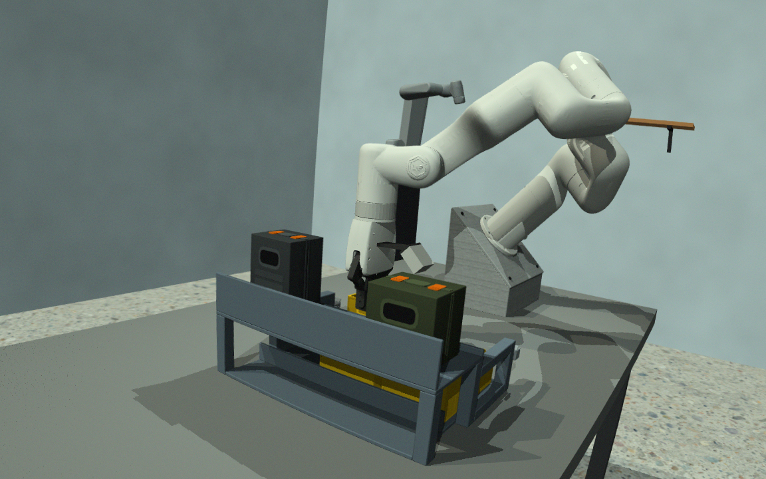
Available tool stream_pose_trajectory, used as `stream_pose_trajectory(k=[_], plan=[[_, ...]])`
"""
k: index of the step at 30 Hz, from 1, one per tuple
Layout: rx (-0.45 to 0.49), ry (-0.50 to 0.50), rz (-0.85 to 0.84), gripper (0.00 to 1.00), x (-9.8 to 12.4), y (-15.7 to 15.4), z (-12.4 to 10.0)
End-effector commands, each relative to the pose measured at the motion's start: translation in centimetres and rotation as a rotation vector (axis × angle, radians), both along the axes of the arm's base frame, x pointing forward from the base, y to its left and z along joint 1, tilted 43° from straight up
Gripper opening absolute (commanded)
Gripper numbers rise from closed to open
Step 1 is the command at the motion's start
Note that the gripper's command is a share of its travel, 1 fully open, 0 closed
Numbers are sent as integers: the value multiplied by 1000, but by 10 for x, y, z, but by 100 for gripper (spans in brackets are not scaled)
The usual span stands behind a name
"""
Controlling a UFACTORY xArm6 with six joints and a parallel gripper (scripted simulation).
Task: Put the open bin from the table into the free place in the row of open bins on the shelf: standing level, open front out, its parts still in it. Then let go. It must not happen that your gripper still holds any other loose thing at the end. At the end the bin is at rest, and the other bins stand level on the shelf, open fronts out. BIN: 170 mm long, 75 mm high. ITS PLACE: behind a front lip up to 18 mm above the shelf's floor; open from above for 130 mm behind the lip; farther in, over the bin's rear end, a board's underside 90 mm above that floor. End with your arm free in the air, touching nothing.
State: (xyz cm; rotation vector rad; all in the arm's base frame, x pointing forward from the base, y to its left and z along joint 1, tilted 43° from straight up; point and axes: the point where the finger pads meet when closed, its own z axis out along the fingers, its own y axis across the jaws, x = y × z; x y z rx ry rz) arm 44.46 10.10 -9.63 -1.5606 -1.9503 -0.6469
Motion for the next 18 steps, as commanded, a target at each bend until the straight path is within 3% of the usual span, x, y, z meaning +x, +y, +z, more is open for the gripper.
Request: stream_pose_trajectory(k=[1,18], plan=[[0,-2,-1,33,0,4,-4],[0,-2,-1,33,0,5,-5]])
